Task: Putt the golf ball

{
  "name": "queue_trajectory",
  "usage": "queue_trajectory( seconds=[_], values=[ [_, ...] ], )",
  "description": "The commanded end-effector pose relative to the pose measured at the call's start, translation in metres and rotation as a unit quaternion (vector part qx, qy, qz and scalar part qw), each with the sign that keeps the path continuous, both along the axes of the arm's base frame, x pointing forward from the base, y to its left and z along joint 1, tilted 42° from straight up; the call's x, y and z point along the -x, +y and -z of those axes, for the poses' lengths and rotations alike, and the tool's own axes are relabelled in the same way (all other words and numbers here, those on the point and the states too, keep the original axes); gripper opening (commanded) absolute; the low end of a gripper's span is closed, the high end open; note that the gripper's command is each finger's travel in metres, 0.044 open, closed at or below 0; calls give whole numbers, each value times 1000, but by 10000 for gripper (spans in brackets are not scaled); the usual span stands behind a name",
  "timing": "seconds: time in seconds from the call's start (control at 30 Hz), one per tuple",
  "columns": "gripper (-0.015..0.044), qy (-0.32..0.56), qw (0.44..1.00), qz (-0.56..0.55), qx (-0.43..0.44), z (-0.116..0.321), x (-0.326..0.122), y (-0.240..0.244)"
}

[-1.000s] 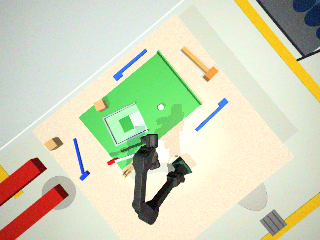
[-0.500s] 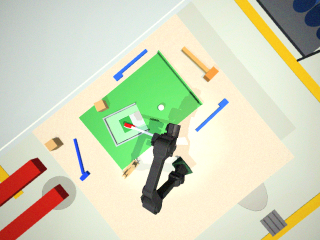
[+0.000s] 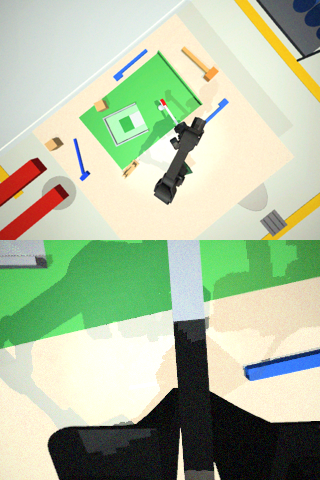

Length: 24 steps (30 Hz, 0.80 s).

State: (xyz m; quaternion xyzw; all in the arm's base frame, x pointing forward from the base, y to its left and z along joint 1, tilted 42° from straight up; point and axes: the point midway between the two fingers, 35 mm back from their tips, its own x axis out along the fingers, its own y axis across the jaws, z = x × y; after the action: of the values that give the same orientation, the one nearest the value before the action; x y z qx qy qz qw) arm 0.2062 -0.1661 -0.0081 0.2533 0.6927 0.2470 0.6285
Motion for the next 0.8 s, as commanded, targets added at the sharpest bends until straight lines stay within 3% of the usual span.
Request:
queue_trajectory(
  seconds=[0.0,0.77],
  values=[
    [0,32,999,37,11,10,8,-15],
    [0,32,999,37,11,43,11,14]
  ],
)
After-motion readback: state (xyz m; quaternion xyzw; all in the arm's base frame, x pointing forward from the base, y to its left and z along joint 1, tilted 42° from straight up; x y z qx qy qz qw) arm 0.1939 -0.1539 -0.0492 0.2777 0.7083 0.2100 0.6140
